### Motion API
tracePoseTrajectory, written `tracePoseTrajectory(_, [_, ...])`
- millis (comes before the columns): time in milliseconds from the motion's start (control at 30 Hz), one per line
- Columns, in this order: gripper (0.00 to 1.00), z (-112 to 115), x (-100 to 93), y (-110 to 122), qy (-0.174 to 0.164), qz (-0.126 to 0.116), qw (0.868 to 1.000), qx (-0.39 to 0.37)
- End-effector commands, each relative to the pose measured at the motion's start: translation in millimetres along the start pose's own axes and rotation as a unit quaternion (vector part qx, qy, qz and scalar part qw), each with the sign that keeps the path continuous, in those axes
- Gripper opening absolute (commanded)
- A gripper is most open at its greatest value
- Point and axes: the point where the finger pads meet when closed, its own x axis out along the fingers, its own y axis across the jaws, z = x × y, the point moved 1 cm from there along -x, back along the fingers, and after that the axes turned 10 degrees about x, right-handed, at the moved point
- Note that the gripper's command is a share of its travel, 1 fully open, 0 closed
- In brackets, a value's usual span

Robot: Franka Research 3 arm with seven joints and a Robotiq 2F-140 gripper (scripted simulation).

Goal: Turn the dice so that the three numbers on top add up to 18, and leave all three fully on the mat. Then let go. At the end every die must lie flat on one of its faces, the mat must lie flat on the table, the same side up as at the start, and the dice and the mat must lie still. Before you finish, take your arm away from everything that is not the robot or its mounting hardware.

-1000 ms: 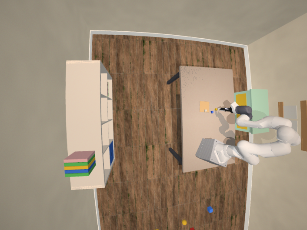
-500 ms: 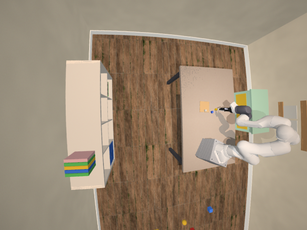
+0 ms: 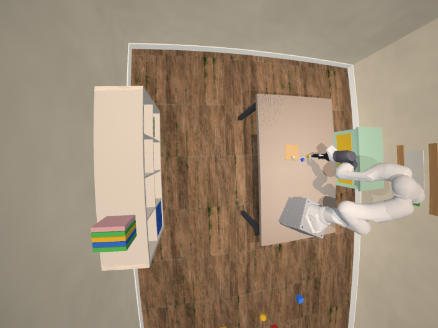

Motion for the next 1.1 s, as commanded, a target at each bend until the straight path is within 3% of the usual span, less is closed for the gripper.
tracePoseTrajectory(0, [0.25, -1, 3.9, -1, 0.004, -0.001, 1.000, 0.013])
tracePoseTrajectory(433, [0.25, -2, 19.1, -1, 0.004, -0.001, 1.000, 0.013])
tracePoseTrajectory(1067, [0.25, -2, 21.7, -1, 0.004, -0.001, 1.000, 0.013])
